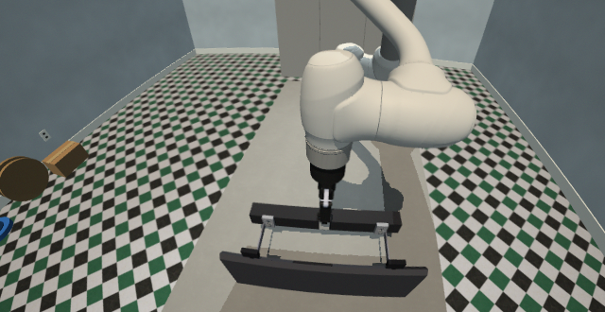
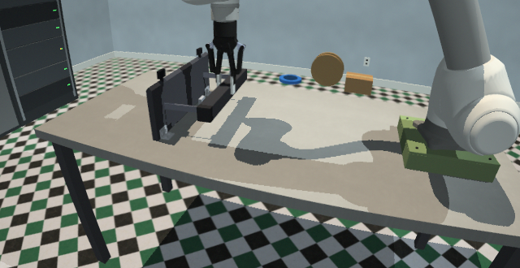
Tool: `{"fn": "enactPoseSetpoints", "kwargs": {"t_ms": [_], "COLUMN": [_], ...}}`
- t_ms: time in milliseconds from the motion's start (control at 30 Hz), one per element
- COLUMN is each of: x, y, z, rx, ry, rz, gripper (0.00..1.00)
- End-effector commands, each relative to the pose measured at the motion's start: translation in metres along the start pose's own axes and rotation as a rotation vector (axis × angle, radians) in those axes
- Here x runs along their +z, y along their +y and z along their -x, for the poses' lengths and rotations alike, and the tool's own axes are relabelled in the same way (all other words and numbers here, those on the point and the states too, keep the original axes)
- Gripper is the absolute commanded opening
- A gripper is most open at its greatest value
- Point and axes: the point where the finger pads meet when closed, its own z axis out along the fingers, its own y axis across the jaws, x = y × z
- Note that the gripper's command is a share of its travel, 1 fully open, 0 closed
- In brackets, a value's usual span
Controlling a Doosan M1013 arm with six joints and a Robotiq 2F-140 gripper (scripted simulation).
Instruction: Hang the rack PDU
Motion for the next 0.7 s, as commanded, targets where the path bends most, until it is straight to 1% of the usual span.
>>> {"fn": "enactPoseSetpoints", "kwargs": {"t_ms": [0, 667], "x": [0.0001, 0.0035], "y": [0.0, 0.0], "z": [0.0, 0.0], "rx": [0.0, 0.0], "ry": [0.0, 0.0], "rz": [0.0, 0.0], "gripper": [0.0, 0.0]}}
